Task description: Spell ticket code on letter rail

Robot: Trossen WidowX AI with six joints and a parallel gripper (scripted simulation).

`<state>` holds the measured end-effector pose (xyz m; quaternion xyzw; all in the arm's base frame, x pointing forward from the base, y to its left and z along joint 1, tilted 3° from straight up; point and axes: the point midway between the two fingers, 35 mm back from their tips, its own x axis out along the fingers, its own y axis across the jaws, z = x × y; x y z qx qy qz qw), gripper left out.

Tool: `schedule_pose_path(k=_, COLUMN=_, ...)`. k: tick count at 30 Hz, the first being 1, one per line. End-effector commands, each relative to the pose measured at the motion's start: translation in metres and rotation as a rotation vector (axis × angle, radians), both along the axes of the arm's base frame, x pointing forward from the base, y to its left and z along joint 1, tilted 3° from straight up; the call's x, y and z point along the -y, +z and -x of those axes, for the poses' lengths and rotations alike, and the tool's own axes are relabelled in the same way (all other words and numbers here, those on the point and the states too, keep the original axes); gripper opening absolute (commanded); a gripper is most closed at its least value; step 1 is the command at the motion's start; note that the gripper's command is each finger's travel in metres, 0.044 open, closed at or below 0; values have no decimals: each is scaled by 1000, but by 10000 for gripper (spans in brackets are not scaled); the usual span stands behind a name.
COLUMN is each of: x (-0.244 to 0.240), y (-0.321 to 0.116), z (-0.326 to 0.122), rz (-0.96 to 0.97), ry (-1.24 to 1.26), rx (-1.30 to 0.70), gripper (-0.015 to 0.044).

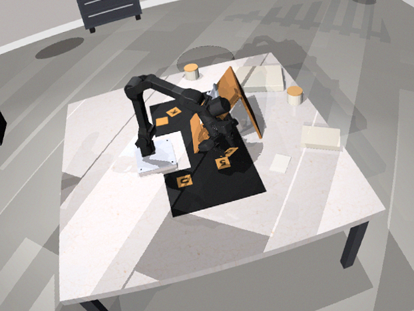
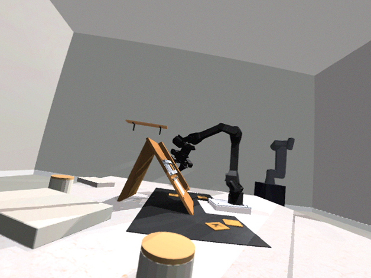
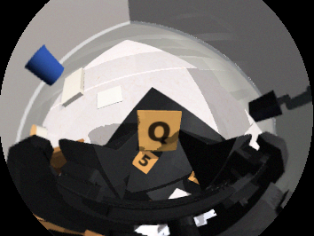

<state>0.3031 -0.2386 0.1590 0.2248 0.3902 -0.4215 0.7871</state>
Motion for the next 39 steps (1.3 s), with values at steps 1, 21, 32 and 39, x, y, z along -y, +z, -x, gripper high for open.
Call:
schedule_pose_path(k=1, x=-2, y=19, z=-8, rz=37, ry=-22, rx=68, gripper=0)
schedule_pose_path(k=21, x=-18, y=82, z=-36, rz=122, ry=-101, rx=329, gripper=0)
schedule_pose_path(k=32, x=-40, y=118, z=-51, rz=143, ry=-115, rx=479, gripper=0)
schedule_pose_path(k=39, x=-72, y=143, z=-65, rz=140, ry=-80, rx=576, gripper=0)
